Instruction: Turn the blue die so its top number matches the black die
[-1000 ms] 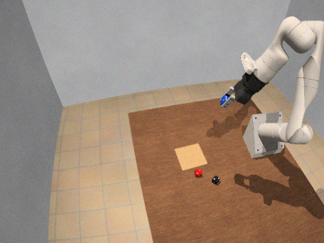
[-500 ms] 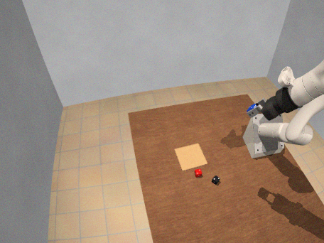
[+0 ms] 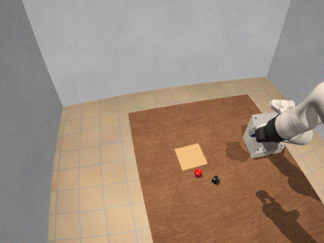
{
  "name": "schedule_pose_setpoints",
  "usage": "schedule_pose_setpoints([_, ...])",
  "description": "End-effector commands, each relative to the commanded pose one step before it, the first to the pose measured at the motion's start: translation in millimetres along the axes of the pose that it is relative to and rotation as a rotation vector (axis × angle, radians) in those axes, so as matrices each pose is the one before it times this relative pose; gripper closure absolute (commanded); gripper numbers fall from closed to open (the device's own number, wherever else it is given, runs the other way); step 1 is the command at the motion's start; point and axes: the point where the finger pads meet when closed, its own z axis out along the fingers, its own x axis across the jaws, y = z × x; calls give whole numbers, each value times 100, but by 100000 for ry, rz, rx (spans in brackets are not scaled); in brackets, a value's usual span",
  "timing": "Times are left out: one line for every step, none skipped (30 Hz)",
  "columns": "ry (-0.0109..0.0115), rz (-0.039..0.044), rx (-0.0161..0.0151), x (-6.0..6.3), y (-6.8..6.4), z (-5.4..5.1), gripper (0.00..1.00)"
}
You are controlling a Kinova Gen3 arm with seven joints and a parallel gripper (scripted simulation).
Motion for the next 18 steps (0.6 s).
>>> schedule_pose_setpoints([5165,5673,5909,80,670,1511,43])
schedule_pose_setpoints([0,0,0,0,0,0,43])
schedule_pose_setpoints([2865,6765,-622,72,469,875,43])
schedule_pose_setpoints([2927,6876,-666,61,442,903,43])
schedule_pose_setpoints([2989,6980,-707,48,416,926,43])
schedule_pose_setpoints([3051,7076,-746,32,394,942,43])
schedule_pose_setpoints([2085,4803,-521,11,253,639,43])
schedule_pose_setpoints([1030,2362,-260,2,120,314,43])
schedule_pose_setpoints([2227,5084,-569,-3,253,672,43])
schedule_pose_setpoints([951,2161,-245,-5,105,284,43])
schedule_pose_setpoints([2220,5020,-576,-17,239,656,43])
schedule_pose_setpoints([1021,2296,-266,-11,107,298,43])
schedule_pose_setpoints([2472,5525,-647,-35,255,711,43])
schedule_pose_setpoints([834,1853,-219,-15,84,236,43])
schedule_pose_setpoints([2945,6497,-773,-59,295,818,43])
schedule_pose_setpoints([426,933,-112,-10,42,116,43])
schedule_pose_setpoints([3435,7472,-899,-89,338,917,43])
schedule_pose_setpoints([0,0,0,0,0,0,43])
